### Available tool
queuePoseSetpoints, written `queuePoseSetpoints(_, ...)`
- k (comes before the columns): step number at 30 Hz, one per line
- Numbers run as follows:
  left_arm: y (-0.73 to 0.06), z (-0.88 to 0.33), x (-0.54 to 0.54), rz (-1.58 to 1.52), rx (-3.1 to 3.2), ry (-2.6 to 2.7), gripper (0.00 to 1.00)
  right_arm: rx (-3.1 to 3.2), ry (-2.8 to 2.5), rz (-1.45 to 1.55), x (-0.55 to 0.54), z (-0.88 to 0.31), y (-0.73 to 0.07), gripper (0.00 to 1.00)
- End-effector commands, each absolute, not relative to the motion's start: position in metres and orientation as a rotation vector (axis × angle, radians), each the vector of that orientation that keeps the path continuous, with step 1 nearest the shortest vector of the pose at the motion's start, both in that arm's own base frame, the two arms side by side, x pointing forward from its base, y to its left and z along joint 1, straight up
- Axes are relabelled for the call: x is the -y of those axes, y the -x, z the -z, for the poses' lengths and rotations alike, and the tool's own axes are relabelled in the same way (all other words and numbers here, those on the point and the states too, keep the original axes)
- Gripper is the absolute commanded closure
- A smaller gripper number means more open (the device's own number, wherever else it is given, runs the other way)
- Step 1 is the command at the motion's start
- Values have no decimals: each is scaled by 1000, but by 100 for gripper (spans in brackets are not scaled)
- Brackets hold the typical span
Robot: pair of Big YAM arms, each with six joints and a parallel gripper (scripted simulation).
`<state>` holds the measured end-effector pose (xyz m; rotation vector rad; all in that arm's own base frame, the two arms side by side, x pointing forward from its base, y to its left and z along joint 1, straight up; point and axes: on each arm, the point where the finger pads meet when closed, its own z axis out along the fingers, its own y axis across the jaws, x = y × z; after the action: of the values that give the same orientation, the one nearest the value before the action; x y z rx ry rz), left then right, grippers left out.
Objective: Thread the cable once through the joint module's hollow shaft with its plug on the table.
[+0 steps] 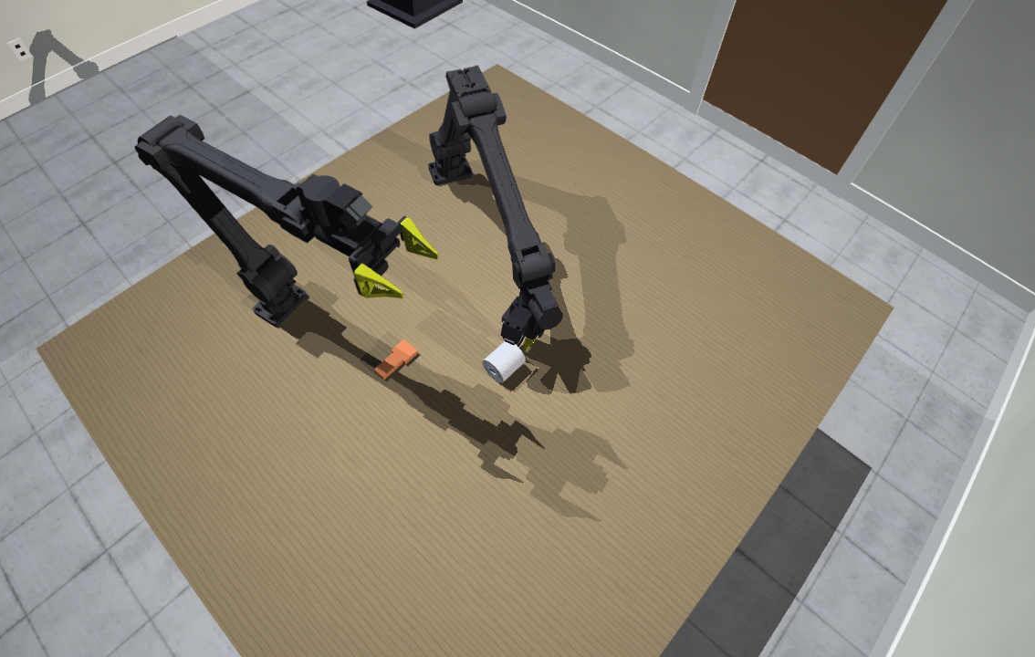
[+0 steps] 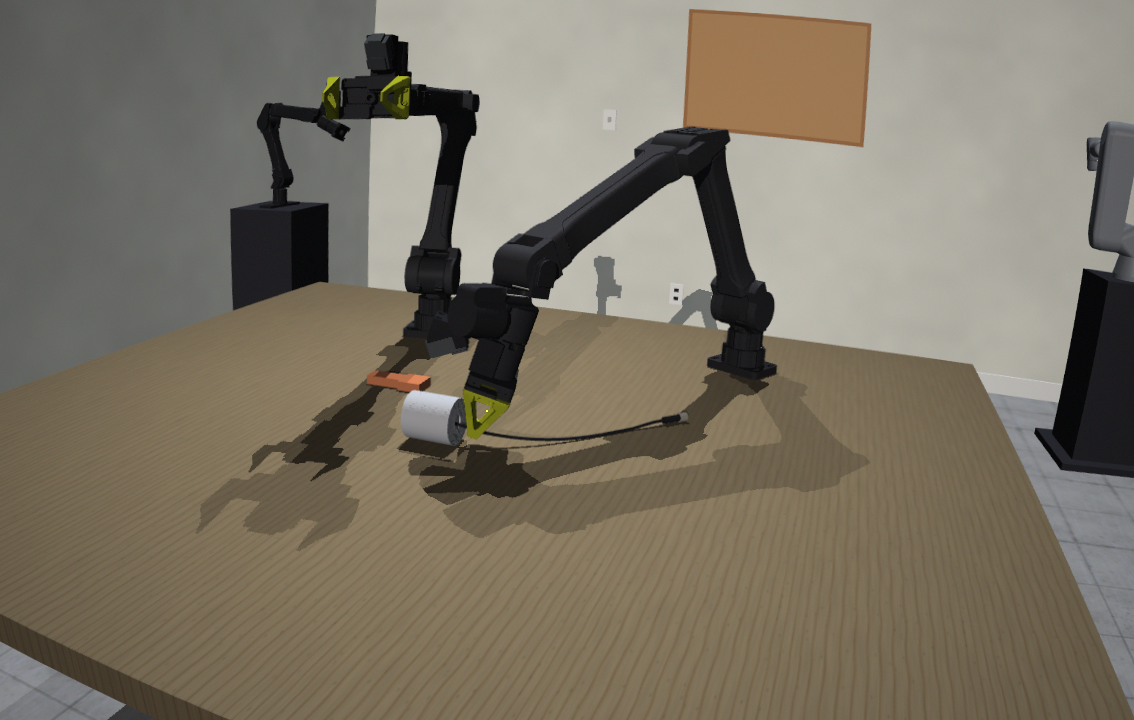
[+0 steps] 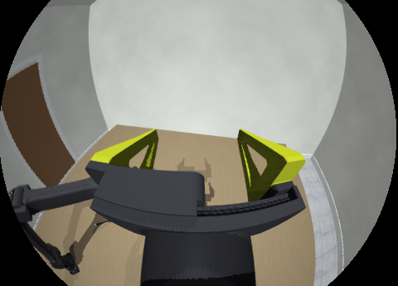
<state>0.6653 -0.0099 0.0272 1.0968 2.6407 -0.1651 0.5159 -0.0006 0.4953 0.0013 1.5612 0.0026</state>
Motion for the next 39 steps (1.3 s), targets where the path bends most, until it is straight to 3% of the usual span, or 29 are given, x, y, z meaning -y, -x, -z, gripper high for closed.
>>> queuePoseSetpoints(1,-678,-30,5,157,-2638,-1078,68,-1527,-16,1,6,-519,-518,4)
queuePoseSetpoints(29,-631,-30,-26,113,-2692,-865,68,-1527,-16,1,6,-519,-518,4)
queuePoseSetpoints(30,-636,-32,-27,109,-2686,-861,100,-1527,-16,1,6,-519,-518,4)
queuePoseSetpoints(39,-634,-25,-7,126,-2688,-900,100,-1527,-16,1,6,-519,-518,4)
